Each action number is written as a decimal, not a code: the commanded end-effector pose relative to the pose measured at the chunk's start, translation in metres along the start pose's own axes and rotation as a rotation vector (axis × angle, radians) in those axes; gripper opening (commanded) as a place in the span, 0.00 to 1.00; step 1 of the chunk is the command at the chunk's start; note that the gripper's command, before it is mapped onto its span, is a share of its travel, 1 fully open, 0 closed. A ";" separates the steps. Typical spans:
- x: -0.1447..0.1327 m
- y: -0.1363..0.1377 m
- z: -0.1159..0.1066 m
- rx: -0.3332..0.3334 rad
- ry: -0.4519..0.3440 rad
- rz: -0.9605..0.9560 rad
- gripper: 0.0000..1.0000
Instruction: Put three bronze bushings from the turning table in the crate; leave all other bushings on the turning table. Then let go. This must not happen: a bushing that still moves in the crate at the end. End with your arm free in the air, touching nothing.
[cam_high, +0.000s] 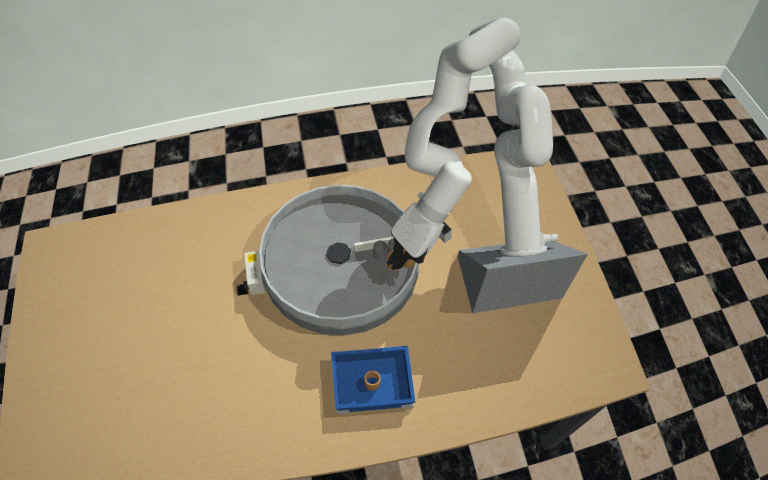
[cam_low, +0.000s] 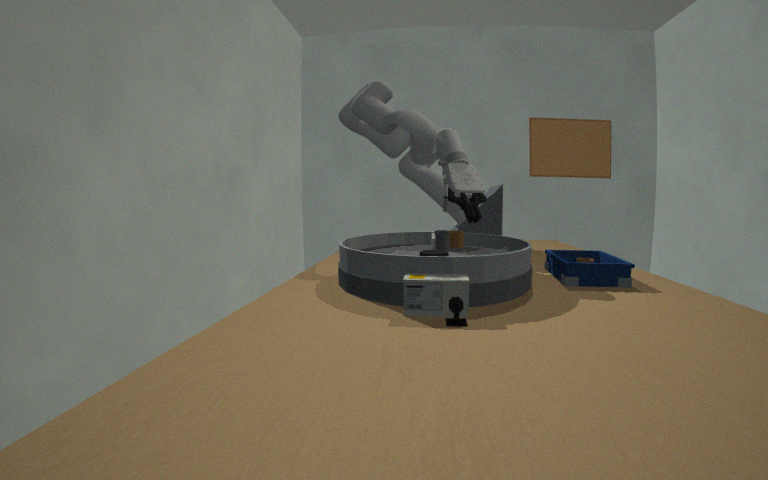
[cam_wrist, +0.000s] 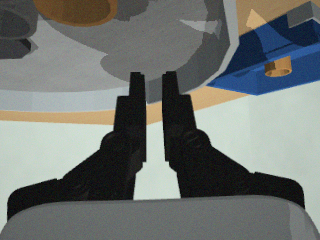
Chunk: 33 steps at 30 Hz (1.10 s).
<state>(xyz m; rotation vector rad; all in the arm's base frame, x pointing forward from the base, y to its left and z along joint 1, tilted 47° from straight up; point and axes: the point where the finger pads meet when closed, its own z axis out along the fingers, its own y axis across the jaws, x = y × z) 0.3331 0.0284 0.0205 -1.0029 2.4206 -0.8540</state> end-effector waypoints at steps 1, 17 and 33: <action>0.008 -0.012 -0.010 0.002 -0.048 0.020 0.10; 0.018 -0.020 -0.016 0.010 -0.077 0.035 0.10; 0.018 -0.020 -0.016 0.009 -0.078 0.035 0.10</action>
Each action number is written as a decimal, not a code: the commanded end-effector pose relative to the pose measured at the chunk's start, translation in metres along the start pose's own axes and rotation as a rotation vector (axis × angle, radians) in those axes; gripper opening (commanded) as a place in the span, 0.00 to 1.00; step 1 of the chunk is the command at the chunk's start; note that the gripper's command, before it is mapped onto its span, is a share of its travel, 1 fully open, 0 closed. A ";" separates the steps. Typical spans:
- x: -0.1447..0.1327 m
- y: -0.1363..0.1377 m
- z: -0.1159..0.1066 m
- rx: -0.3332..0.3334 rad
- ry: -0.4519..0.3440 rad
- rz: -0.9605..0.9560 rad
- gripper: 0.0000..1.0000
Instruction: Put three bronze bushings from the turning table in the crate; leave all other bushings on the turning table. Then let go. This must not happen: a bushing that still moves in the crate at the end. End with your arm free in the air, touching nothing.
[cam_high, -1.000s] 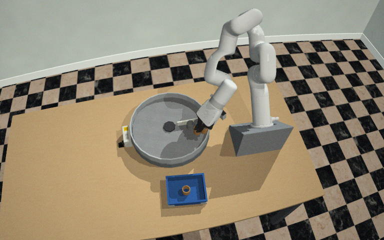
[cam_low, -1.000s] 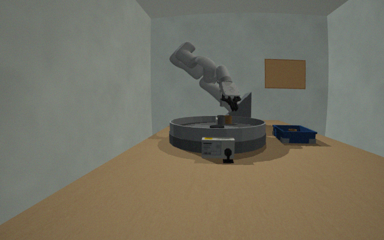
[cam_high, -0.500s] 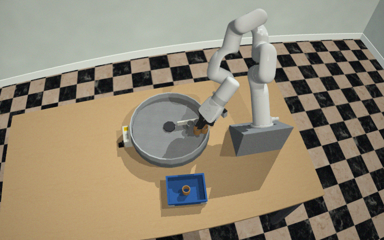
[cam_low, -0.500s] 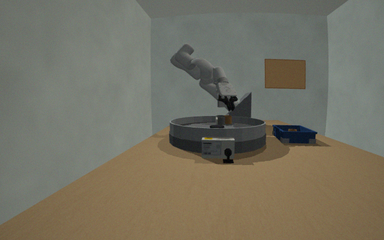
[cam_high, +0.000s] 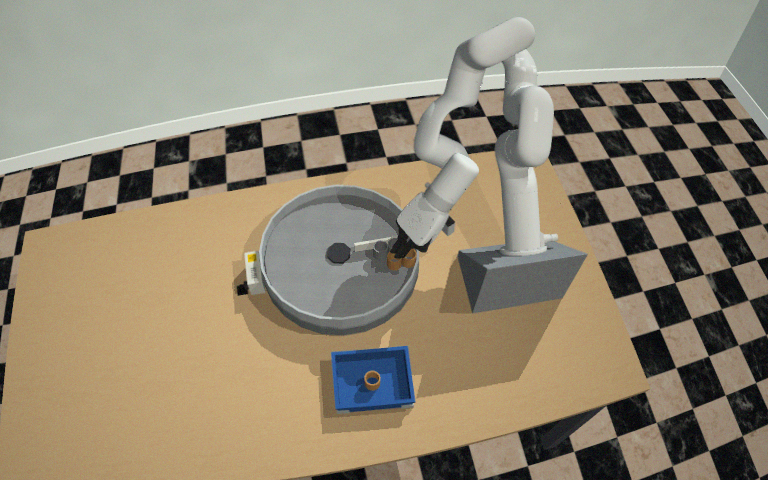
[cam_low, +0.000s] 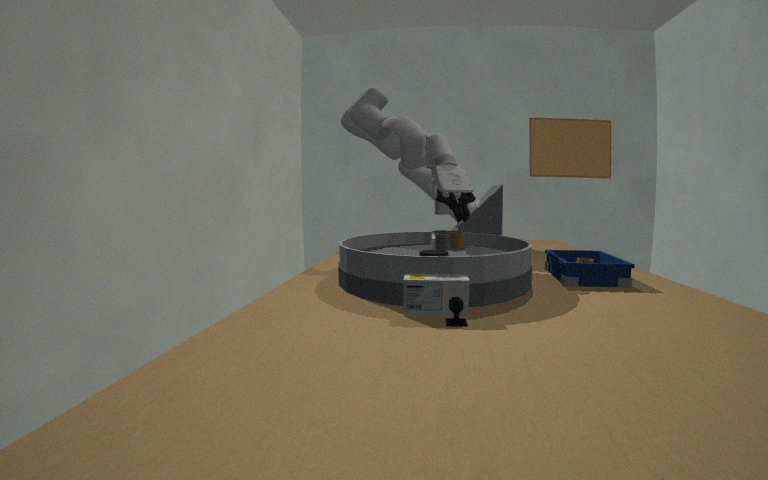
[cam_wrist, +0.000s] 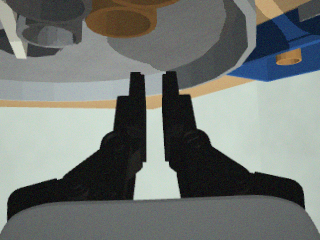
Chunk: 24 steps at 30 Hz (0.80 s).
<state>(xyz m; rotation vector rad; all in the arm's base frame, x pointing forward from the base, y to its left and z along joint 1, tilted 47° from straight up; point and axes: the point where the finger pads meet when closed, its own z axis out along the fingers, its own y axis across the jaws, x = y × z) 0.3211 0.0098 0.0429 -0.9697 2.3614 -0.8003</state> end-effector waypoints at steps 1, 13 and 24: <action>-0.001 -0.001 0.000 0.000 -0.002 0.001 0.10; -0.002 -0.001 0.000 -0.001 -0.003 0.001 0.10; 0.010 -0.001 0.015 -0.001 -0.003 0.001 0.10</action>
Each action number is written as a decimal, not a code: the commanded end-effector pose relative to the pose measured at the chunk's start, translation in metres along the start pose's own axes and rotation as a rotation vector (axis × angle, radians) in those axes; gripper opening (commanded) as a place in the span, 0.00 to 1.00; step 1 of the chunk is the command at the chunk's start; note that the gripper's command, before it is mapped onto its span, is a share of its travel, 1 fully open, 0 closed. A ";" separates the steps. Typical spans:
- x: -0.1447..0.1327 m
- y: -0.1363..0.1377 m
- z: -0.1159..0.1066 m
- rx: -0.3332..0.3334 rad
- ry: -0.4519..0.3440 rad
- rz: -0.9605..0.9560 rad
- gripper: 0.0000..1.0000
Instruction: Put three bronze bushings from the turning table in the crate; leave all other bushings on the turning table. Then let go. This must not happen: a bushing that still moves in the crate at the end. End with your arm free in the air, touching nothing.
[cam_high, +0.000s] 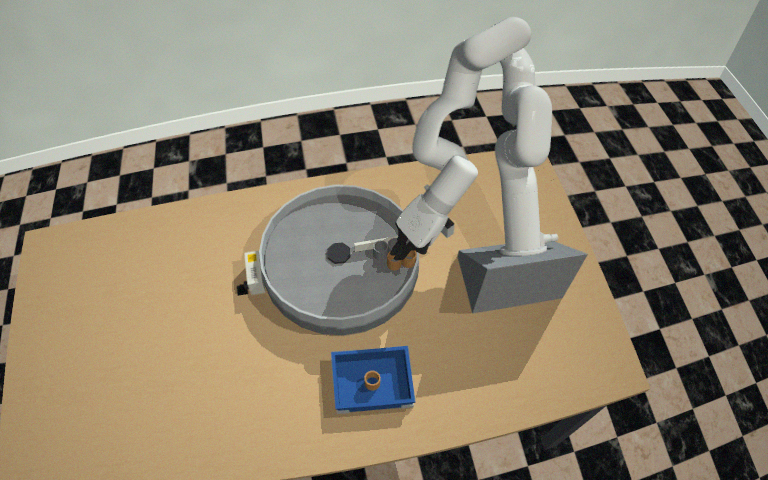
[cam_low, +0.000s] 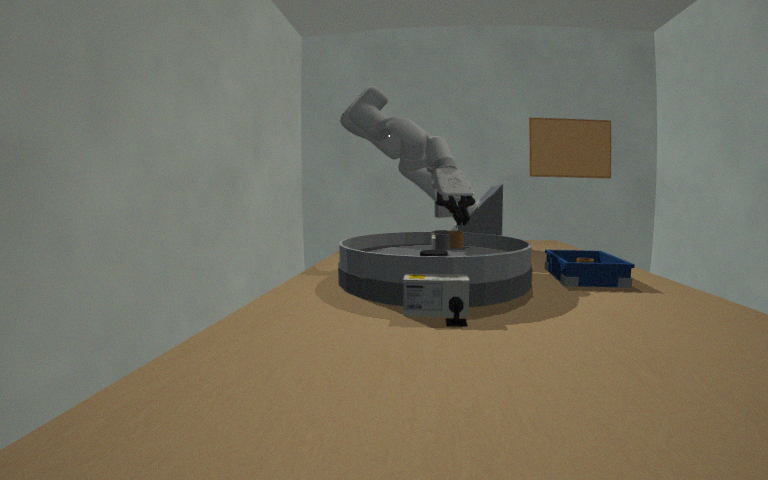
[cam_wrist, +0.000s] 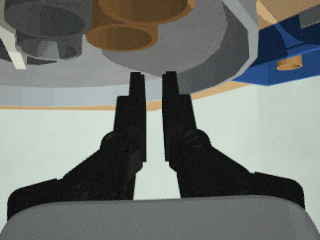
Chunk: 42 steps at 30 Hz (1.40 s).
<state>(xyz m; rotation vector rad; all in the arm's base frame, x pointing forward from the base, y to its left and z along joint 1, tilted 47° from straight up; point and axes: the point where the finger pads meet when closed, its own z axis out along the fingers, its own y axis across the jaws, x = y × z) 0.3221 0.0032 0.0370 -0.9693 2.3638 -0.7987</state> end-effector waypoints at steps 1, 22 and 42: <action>0.007 -0.001 0.010 0.001 -0.004 0.001 0.10; 0.014 0.000 0.018 0.001 -0.004 0.001 0.10; 0.016 0.000 0.021 0.001 -0.004 0.001 0.00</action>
